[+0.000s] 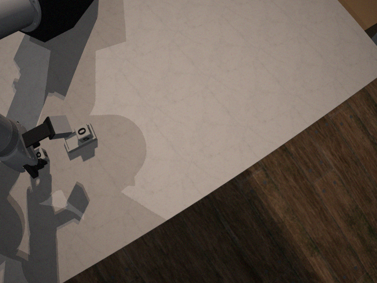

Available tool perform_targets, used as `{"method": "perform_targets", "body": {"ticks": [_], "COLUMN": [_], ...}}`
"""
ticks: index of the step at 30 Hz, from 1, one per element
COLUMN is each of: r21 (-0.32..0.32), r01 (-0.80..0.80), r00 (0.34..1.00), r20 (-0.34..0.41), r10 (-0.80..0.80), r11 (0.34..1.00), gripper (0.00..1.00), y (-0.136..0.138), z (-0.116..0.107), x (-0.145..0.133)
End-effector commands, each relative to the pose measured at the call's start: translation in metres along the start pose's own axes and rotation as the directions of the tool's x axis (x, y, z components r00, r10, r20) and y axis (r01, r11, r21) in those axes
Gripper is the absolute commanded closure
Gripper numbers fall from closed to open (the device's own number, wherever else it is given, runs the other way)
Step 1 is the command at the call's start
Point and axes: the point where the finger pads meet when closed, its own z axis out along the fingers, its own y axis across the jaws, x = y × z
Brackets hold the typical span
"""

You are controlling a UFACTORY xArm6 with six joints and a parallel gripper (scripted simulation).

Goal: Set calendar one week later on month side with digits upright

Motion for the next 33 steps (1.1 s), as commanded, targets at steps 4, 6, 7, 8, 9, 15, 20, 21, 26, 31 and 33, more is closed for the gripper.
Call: {"method": "perform_targets", "body": {"ticks": [4,6,7,8,9,15,20,21,26,31,33], "r21": [-0.003,-0.003,-0.003,-0.003,-0.003,-0.003,-0.003,-0.003,-0.003,-0.003,-0.003], "r01": [-0.002,-0.002,-0.002,-0.002,-0.002,-0.002,-0.002,-0.002,-0.002,-0.002,-0.002], "r00": [1.000,1.000,1.000,1.000,1.000,1.000,1.000,1.000,1.000,1.000,1.000], "r20": [-0.001,-0.001,-0.001,-0.001,-0.001,-0.001,-0.001,-0.001,-0.001,-0.001,-0.001], "r10": [0.002,0.002,0.002,0.002,0.002,0.002,0.002,0.002,0.002,0.002,0.002], "r11": [1.000,1.000,1.000,1.000,1.000,1.000,1.000,1.000,1.000,1.000,1.000], "gripper": [0.51,0.51,0.51,0.51,0.51,0.51,0.51,0.51,0.51,0.51,0.51], "y": [0.0017,0.0017,0.0017,0.0017,0.0017,0.0017,0.0017,0.0017,0.0017,0.0017,0.0017], "z": [0.0085,0.0104,0.0110,0.0115,0.0118,0.0121,0.0121,0.0121,0.0121,0.0121,0.0121], "x": [0.0001,0.0001,0.0001,0.0001,0.0001,0.0001,0.0001,0.0001,0.0001,0.0001,0.0001]}}
